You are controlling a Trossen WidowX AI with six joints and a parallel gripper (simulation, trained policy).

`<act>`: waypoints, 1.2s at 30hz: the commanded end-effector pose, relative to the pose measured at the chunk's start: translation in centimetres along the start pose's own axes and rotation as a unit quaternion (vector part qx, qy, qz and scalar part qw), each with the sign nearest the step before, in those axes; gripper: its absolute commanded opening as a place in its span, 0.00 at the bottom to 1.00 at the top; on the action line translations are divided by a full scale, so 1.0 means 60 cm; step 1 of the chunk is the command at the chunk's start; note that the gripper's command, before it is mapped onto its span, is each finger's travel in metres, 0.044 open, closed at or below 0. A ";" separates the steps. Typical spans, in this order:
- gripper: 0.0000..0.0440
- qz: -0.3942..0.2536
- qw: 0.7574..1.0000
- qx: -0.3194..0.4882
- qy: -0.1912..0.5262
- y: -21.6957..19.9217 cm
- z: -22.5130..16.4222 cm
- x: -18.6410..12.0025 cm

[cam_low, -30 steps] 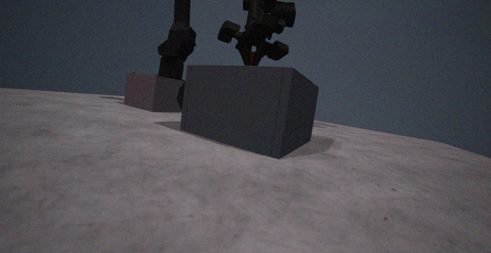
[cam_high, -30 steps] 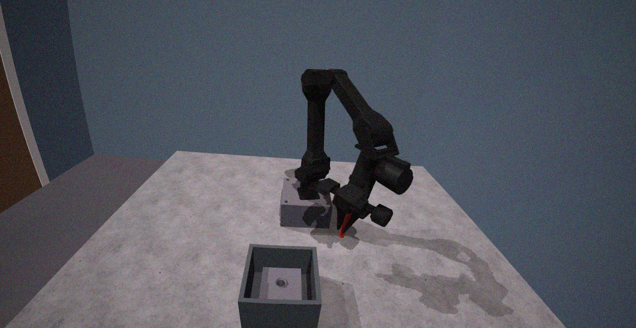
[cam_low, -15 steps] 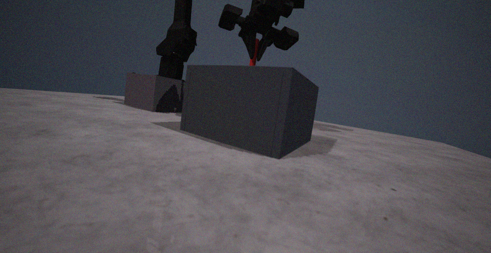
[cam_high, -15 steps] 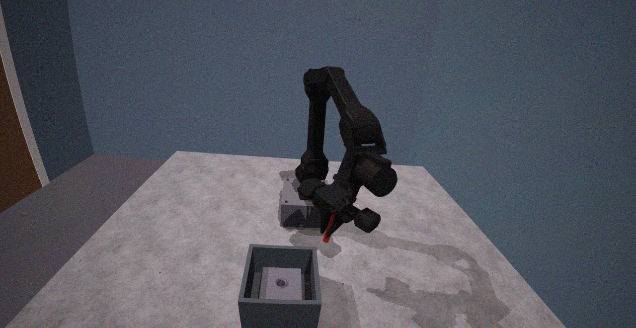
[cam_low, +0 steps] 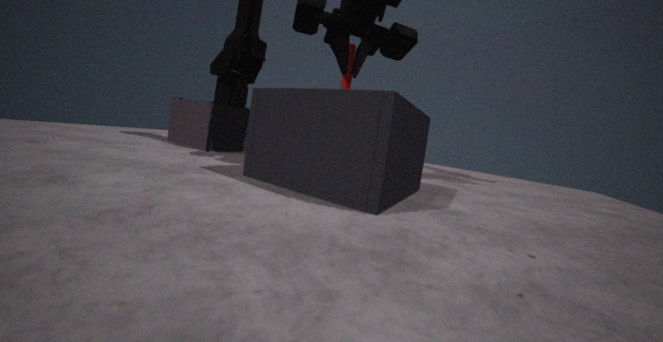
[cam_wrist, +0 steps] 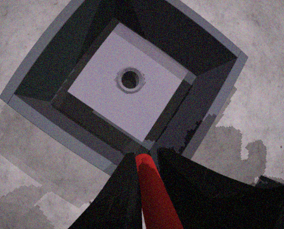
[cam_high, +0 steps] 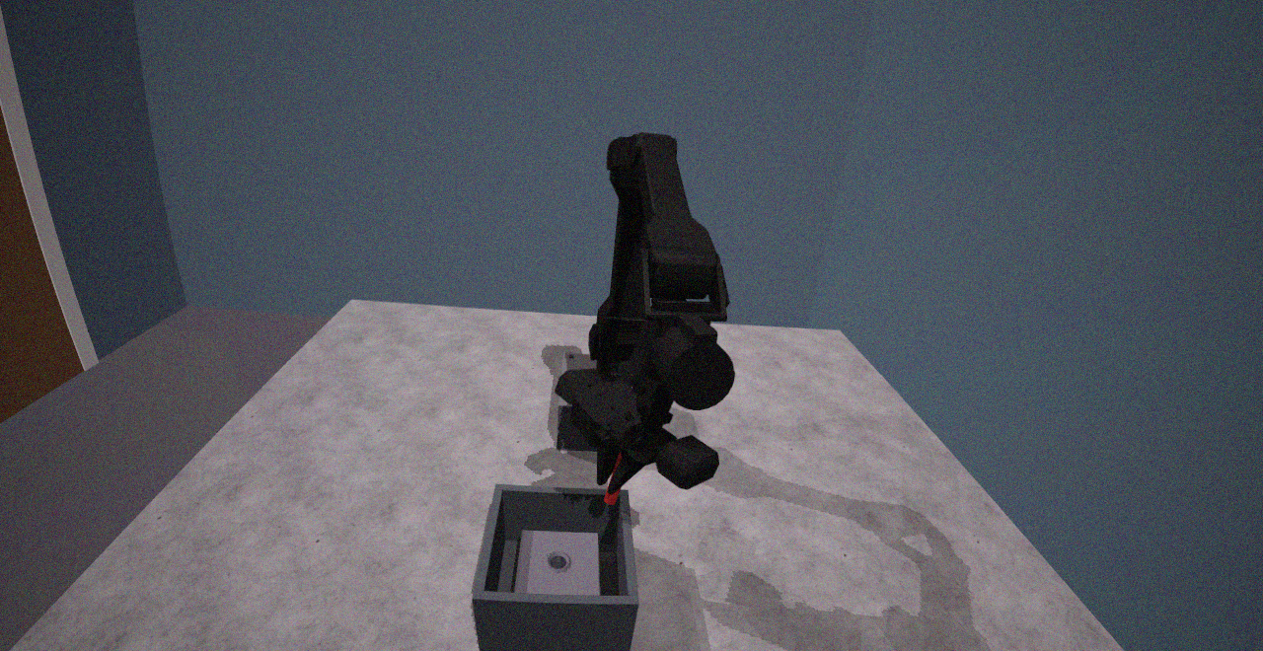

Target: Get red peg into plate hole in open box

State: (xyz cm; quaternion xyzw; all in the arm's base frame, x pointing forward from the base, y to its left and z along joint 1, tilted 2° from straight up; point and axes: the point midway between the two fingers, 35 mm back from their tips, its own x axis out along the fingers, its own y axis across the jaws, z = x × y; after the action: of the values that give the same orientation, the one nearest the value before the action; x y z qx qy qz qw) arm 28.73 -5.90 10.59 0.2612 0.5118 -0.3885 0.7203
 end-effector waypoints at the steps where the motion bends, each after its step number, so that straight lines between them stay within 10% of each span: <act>1: 0.00 0.005 1.000 0.014 -0.003 0.001 0.025 0.012; 22: 0.00 0.005 0.998 0.062 0.020 -0.008 0.090 0.105; 30: 0.32 -0.011 0.998 0.043 0.039 -0.013 0.085 0.147; 36: 0.36 -0.019 0.998 0.030 0.043 -0.009 0.096 0.159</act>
State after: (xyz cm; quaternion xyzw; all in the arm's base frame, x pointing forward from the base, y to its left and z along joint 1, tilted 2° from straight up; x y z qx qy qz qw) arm 32.28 -12.99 3.60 0.2952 0.5343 -0.4087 0.6785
